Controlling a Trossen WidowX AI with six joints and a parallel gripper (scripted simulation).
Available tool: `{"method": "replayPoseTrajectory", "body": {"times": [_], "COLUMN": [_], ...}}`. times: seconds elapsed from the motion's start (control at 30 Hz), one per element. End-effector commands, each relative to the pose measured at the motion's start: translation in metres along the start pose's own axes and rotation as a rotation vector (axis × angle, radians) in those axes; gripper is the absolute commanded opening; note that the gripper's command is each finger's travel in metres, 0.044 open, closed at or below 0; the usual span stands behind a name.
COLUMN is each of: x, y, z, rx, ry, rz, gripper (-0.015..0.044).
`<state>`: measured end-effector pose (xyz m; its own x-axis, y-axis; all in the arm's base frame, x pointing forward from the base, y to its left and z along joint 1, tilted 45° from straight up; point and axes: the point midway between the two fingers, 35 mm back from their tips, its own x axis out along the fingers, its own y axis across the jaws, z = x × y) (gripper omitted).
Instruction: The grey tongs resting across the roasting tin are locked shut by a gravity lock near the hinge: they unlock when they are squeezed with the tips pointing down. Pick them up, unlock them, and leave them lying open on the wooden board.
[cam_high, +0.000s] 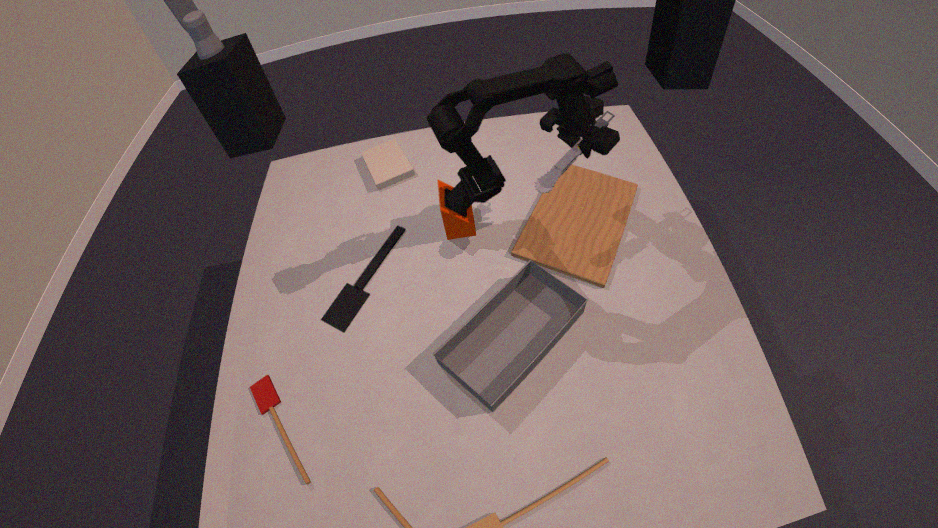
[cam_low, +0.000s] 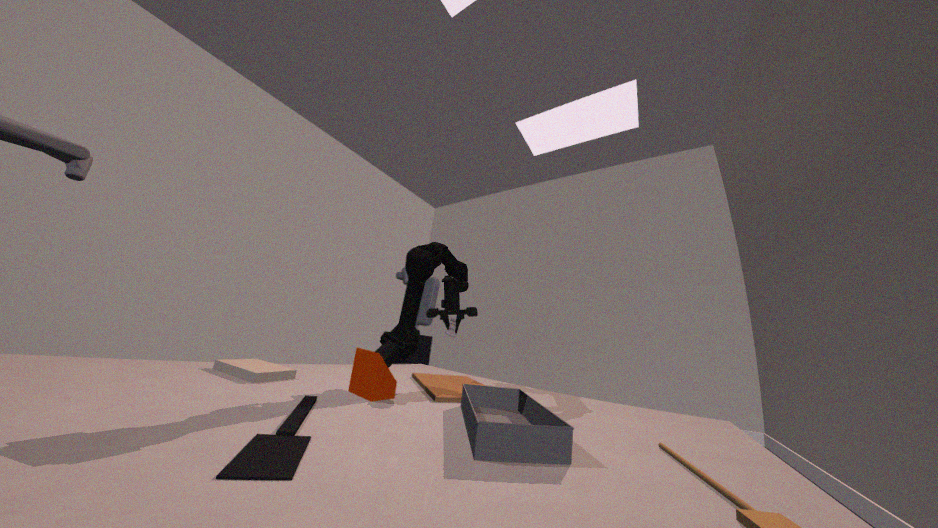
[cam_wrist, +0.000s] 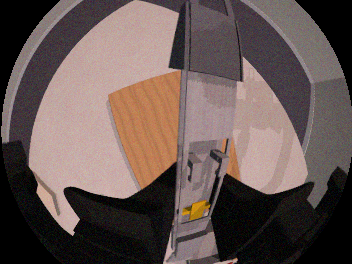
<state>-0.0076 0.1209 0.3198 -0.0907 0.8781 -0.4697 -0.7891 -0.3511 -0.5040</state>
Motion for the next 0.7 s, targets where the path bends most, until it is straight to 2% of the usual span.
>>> {"method": "replayPoseTrajectory", "body": {"times": [0.0,0.67], "x": [0.004,0.019], "y": [-0.001,-0.008], "z": [0.004,0.005], "rx": [0.012,0.072], "ry": [0.029,0.169], "rz": [0.006,0.043], "gripper": [-0.015,-0.015]}}
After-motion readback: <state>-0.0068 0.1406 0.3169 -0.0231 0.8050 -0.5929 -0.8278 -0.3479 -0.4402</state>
